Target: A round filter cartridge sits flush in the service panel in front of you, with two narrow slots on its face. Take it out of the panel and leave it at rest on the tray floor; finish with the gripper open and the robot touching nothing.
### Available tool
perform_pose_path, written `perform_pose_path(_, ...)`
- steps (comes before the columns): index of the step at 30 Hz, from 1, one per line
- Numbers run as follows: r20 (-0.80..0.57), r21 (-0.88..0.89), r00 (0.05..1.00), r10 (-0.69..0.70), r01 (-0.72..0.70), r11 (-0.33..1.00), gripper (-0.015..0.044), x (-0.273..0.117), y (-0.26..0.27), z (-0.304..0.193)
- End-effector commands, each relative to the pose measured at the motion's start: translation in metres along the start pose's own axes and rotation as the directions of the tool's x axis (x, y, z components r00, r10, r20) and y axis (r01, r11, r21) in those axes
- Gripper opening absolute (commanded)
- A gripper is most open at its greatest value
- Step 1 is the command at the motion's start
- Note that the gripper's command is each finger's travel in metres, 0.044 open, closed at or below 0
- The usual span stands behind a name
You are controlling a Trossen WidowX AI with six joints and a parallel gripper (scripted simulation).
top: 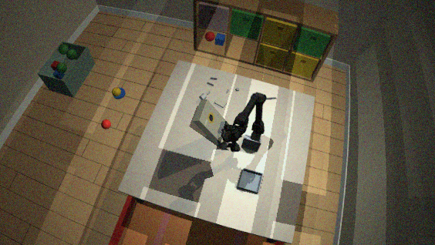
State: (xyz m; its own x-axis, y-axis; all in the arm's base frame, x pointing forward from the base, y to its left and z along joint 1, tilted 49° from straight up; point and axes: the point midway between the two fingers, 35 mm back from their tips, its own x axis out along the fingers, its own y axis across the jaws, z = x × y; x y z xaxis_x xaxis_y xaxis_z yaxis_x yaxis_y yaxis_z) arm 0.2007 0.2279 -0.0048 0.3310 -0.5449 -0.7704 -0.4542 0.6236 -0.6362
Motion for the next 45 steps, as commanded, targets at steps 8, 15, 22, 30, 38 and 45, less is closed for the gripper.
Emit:
perform_pose_path(8,-0.008,-0.424,0.973,0.231,-0.213,0.88,0.0,-0.002,0.084,-0.015)
perform_pose_path(15,-0.014,-0.514,0.959,0.282,-0.249,0.821,0.0,-0.003,0.103,-0.02)
perform_pose_path(22,-0.032,-0.569,0.947,0.318,-0.279,0.773,0.0,0.005,0.125,-0.04)
perform_pose_path(30,-0.087,-0.685,0.917,0.39,-0.339,0.645,0.0,0.025,0.165,-0.092)
perform_pose_path(38,-0.158,-0.778,0.883,0.442,-0.387,0.495,0.0,0.047,0.19,-0.147)
perform_pose_path(45,-0.227,-0.837,0.854,0.469,-0.417,0.355,0.0,0.065,0.199,-0.194)
